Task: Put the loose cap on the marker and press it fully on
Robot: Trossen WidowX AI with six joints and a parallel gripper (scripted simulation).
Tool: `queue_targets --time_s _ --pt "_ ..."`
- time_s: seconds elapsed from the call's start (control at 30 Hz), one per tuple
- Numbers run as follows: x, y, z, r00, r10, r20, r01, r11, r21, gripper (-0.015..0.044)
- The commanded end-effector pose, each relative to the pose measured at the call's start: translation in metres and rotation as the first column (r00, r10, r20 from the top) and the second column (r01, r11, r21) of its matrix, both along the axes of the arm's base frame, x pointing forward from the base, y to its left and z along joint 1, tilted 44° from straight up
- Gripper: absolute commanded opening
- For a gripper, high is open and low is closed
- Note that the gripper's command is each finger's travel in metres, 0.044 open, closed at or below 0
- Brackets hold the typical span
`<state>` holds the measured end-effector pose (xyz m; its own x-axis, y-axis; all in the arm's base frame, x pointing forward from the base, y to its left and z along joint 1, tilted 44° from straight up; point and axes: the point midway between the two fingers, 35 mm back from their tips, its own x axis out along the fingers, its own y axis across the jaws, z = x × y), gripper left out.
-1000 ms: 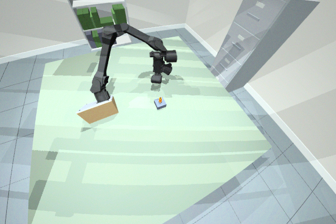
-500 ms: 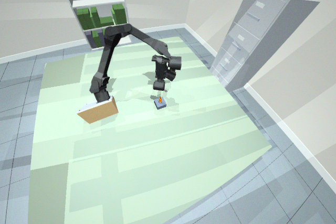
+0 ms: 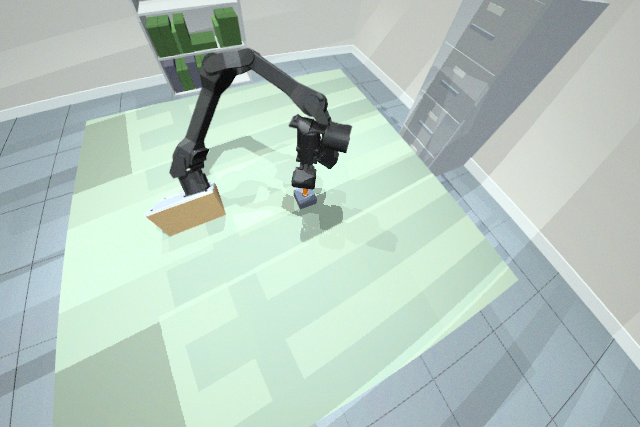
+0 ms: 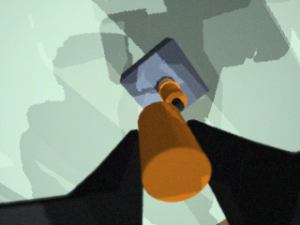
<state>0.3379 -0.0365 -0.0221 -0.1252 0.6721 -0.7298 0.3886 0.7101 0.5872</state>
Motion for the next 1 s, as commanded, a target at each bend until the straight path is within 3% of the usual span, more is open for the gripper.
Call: queue_targets --time_s 0.0,0.97 --pt "-0.005 -0.015 -0.006 1.0 0.005 0.003 -0.005 1.0 0.003 0.0" --pt "-0.008 0.009 -0.032 1.0 0.005 0.003 -0.005 1.0 0.004 0.0"
